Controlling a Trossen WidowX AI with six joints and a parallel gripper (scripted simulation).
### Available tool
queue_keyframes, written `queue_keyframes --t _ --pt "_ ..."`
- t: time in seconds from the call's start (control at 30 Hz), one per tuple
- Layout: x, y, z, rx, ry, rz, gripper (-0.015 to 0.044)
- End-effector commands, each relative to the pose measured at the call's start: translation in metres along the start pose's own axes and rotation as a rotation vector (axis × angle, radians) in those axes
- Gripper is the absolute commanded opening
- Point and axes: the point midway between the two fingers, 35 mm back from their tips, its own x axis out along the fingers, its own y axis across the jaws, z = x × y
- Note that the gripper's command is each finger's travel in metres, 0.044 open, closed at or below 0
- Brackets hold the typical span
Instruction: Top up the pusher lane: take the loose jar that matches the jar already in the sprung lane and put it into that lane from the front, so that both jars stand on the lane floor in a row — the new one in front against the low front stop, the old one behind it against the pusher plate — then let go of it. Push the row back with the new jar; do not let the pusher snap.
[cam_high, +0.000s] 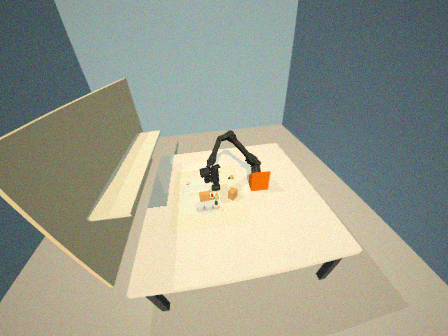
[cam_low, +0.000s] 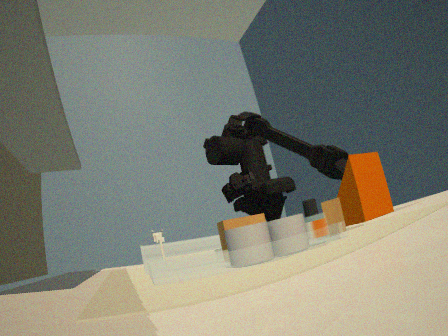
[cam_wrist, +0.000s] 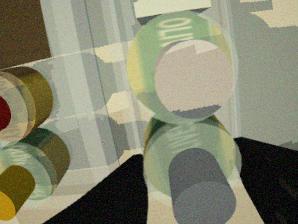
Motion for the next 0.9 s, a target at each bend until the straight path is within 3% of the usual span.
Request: queue_keyframes --t 0.0,0.67,0.87 --pt "0.0001 -0.0014 0.0007 0.011 -0.007 -0.005 0.0" --pt "0.0001 0.0002 -0.0026 0.011 -0.007 -0.005 0.0" --pt "0.0001 0.0002 -0.0018 0.011 -0.007 -0.005 0.0157"
